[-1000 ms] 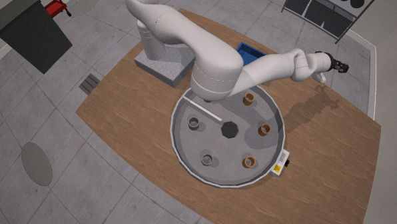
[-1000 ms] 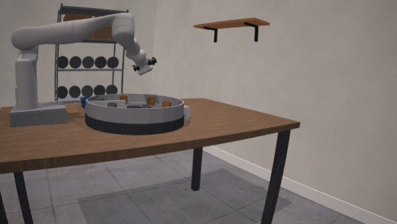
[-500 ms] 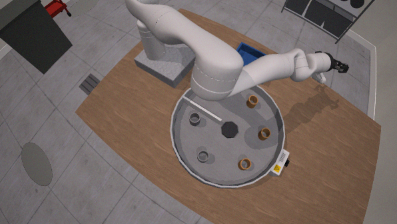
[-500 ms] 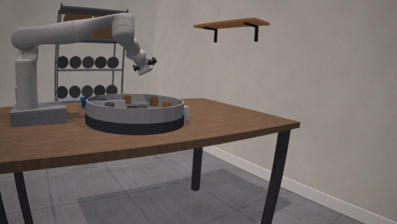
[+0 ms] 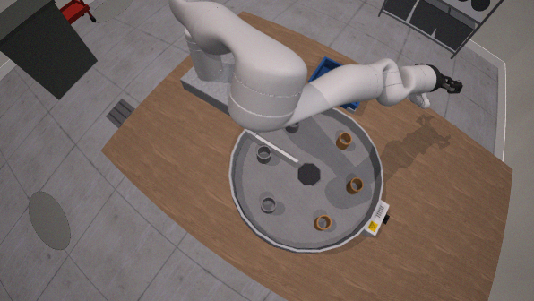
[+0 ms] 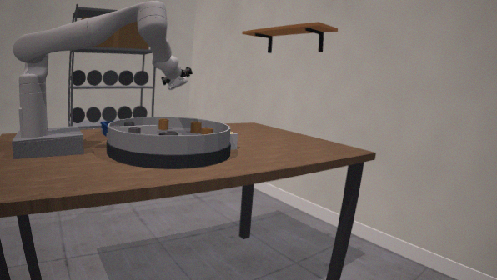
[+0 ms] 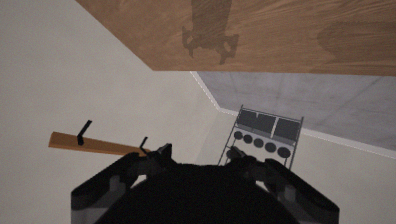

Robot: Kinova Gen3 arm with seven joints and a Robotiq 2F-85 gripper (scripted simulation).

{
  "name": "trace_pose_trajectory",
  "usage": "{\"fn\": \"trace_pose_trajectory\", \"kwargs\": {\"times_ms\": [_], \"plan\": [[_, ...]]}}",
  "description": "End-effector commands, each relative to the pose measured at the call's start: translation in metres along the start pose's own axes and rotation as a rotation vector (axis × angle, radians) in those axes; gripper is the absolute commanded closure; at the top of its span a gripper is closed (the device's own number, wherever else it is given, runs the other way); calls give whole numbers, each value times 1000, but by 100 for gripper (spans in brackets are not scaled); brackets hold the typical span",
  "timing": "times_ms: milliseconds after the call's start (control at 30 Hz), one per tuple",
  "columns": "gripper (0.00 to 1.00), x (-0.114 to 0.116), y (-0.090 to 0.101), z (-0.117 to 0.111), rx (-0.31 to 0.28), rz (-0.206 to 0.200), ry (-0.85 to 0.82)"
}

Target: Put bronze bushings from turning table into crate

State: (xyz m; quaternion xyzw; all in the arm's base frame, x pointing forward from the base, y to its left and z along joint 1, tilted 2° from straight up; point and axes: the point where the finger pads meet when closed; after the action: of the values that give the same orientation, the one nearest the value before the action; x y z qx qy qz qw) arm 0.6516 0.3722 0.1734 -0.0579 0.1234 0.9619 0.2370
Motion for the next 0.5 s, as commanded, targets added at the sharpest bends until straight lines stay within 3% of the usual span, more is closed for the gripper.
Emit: {"fn": "trace_pose_trajectory", "kwargs": {"times_ms": [0,100,267,467], "plan": [[0,-5,4,2,-1,-9,2],[0,-5,4,2,-1,-9,2],[0,5,56,15,-1,-4,4],[0,5,56,15,-1,-4,4]]}}
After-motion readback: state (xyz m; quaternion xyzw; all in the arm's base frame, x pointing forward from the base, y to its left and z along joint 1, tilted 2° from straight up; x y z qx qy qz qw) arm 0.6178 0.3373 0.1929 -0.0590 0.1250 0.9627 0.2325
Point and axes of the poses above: the point where the finger pads meet when closed, its own y axis back along the fingers, its own x axis across the jaws, z = x × y, and after that the axes turned 12 degrees about -y, right-handed
